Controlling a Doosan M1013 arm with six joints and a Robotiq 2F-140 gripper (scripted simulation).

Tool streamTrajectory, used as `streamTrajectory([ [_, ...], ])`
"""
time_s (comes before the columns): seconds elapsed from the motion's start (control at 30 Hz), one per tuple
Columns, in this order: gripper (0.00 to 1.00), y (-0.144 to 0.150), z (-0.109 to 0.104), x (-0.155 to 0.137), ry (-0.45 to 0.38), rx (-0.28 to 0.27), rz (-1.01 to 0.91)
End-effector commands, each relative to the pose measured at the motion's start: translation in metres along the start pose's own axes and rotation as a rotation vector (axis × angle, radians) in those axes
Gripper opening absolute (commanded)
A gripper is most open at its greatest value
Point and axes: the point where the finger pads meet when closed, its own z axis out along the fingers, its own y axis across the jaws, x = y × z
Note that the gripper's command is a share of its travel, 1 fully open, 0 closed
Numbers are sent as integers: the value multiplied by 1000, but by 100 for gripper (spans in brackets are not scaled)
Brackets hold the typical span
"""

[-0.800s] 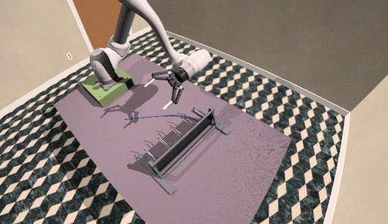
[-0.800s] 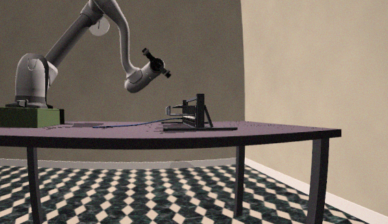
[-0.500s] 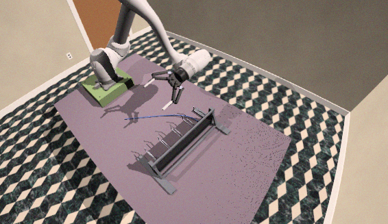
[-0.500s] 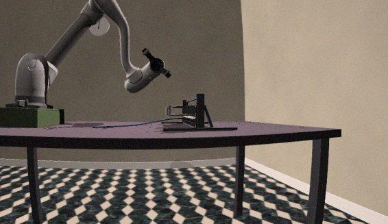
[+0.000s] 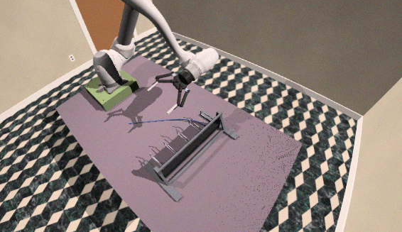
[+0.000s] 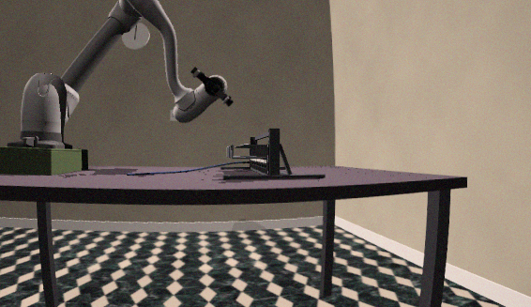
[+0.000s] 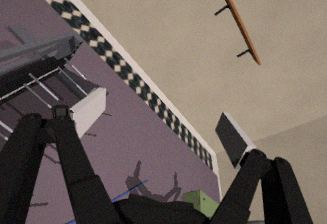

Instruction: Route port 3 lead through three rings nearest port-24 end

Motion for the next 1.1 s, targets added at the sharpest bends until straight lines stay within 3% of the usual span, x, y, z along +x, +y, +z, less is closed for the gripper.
streamTrajectory([
  [0.0, 100, 2, 2, -20, -141, 38, 83],
  [0.23, 100, 7, 8, -60, -424, 112, 251],
  [0.3, 100, 7, 8, -60, -424, 112, 251],
  [0.33, 100, 9, 11, -76, -537, 142, 318],
  [0.4, 100, 10, 11, -82, -582, 153, 345],
  [0.8, 100, 18, 22, -151, -1073, 284, 640],
  [0.87, 100, 18, 22, -151, -1073, 284, 640],
  [0.93, 100, 21, 26, -169, -1203, 318, 718],
  [1.07, 100, 23, 29, -184, -1317, 349, 791],
])
